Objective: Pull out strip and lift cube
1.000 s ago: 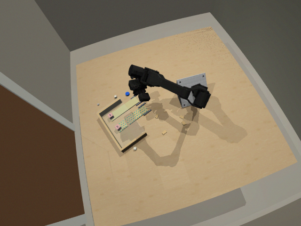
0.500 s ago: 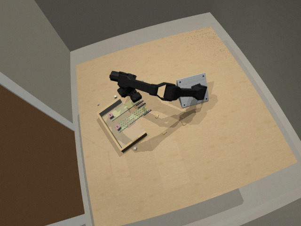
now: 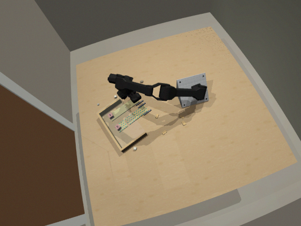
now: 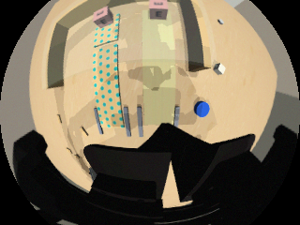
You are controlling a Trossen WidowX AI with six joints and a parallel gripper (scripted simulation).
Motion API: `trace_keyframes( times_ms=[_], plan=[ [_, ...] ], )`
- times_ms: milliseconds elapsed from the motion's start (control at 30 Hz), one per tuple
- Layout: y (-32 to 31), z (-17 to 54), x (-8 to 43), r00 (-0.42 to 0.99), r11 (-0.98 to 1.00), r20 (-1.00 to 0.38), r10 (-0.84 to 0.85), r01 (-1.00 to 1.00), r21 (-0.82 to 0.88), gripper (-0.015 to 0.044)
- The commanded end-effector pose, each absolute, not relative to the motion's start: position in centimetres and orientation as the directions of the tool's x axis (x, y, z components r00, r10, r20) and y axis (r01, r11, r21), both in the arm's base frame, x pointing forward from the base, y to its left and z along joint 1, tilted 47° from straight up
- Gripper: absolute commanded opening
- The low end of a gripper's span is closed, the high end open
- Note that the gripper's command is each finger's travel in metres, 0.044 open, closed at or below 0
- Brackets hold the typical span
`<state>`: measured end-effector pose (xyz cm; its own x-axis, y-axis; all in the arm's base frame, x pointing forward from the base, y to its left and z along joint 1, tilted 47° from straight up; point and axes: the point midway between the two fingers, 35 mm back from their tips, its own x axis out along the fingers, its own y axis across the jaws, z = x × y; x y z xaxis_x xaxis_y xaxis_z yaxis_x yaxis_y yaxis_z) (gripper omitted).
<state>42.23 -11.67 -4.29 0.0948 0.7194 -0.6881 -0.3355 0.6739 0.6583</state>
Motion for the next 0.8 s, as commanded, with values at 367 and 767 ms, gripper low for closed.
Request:
trace_keyframes(
  times_ms=[367,767],
  plan=[
    [-9.8,-5.9,42.5,0.091,0.673,-0.688,0.721,-0.330,0.662,0.0000],
    [-8.3,-7.2,42.7,0.091,0.672,-0.687,0.721,-0.330,0.663,0.0000]
  ],
)
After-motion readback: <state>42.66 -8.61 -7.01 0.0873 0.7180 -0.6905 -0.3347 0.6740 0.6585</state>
